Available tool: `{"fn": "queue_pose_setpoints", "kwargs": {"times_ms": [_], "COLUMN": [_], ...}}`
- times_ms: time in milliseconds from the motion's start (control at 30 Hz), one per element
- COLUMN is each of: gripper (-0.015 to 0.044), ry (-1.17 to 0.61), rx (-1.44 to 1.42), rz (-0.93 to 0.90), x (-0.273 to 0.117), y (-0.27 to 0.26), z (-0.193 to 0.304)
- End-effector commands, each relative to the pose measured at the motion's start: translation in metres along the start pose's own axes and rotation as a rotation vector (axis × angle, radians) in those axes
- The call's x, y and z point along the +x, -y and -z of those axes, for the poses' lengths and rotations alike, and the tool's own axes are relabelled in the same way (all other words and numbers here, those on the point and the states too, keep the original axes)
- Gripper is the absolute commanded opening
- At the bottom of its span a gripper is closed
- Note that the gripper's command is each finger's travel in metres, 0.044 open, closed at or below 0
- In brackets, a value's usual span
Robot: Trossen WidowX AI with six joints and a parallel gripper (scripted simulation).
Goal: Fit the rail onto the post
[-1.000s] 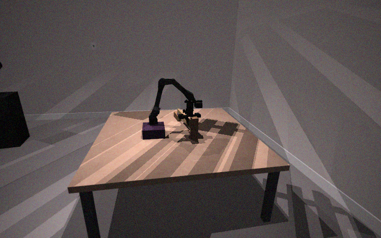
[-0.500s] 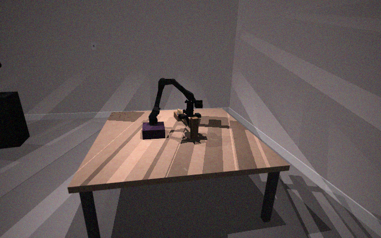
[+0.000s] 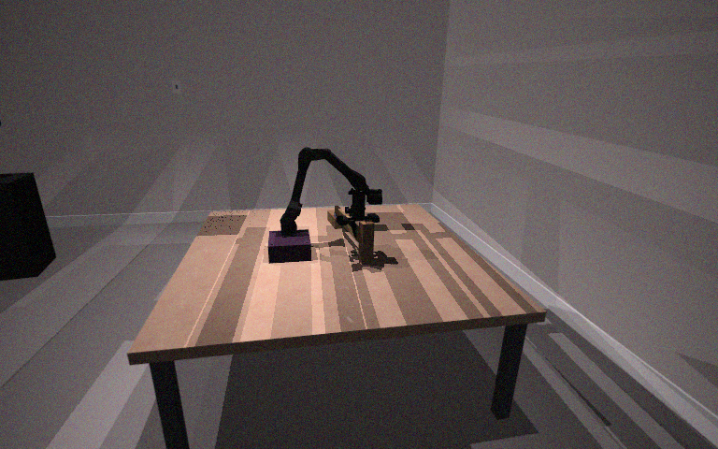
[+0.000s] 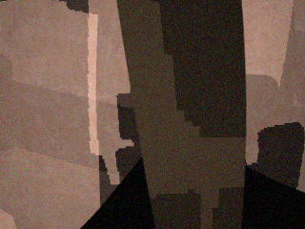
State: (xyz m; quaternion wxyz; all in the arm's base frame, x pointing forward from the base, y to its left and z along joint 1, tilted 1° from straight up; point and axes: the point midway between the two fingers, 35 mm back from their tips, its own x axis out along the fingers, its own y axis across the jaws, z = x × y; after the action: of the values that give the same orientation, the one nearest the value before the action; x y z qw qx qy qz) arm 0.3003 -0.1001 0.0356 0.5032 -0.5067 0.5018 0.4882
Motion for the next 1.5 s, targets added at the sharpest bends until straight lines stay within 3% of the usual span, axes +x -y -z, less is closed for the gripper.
{"fn": "queue_pose_setpoints", "kwargs": {"times_ms": [0,700,1267,1467], "gripper": [0.0000,0.0000,0.0440,0.0440], "ry": [-0.005,-0.005,0.003,0.000], "rx": [-0.002,-0.002,-0.002,-0.002], "rz": [0.007,0.007,-0.002,0.003], "x": [-0.002,-0.002,0.000,-0.015], "y": [0.002,0.002,0.000,0.001], "z": [0.003,0.008,0.004,-0.011]}}
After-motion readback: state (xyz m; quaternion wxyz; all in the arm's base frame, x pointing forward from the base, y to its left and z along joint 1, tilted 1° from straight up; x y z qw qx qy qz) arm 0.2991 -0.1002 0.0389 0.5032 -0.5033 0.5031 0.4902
